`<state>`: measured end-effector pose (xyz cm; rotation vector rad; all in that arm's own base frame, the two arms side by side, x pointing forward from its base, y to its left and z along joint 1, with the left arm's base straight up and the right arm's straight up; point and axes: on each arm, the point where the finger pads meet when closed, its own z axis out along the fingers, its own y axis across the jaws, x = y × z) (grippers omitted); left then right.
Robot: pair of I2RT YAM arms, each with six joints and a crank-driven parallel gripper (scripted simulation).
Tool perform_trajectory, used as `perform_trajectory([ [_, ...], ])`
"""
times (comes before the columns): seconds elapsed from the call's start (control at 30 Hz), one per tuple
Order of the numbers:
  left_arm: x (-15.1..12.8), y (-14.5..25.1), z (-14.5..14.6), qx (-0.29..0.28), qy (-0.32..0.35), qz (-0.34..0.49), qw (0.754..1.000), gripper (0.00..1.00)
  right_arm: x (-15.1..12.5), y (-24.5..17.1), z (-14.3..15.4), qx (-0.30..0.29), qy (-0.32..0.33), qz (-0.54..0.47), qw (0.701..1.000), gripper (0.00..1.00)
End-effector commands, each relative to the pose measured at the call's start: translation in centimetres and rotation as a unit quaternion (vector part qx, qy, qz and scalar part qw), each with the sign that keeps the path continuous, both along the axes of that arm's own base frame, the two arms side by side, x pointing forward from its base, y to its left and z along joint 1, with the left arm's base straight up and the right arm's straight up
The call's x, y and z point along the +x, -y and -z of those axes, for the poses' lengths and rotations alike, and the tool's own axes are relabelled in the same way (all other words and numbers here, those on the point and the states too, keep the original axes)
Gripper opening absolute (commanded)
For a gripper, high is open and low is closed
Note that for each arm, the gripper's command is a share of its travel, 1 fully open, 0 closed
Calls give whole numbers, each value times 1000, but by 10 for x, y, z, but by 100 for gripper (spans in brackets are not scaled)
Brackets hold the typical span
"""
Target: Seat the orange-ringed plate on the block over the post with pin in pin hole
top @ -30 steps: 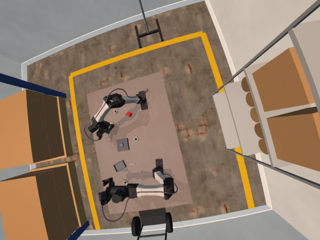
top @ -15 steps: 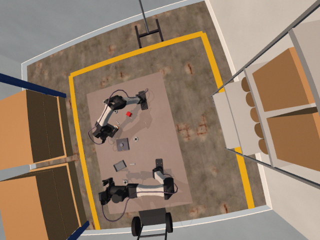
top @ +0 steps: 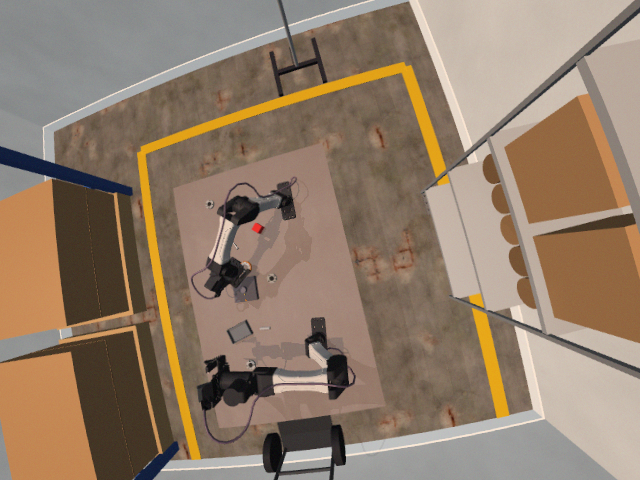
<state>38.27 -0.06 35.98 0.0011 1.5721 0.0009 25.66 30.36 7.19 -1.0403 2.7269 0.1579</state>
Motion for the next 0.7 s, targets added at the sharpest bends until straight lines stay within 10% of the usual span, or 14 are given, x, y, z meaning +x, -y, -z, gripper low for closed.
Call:
perform_trajectory([
  [0.0, -4, -1, -3, 5, 1, 1, 1000, 100, -27, -3, -14, -15, -3, 66, 998, 0],
  [0.67, -4, -1, -3, 5, 1, 1, 1000, 100, -136, -59, -13, -11, 18, 196, 980, 0],
])
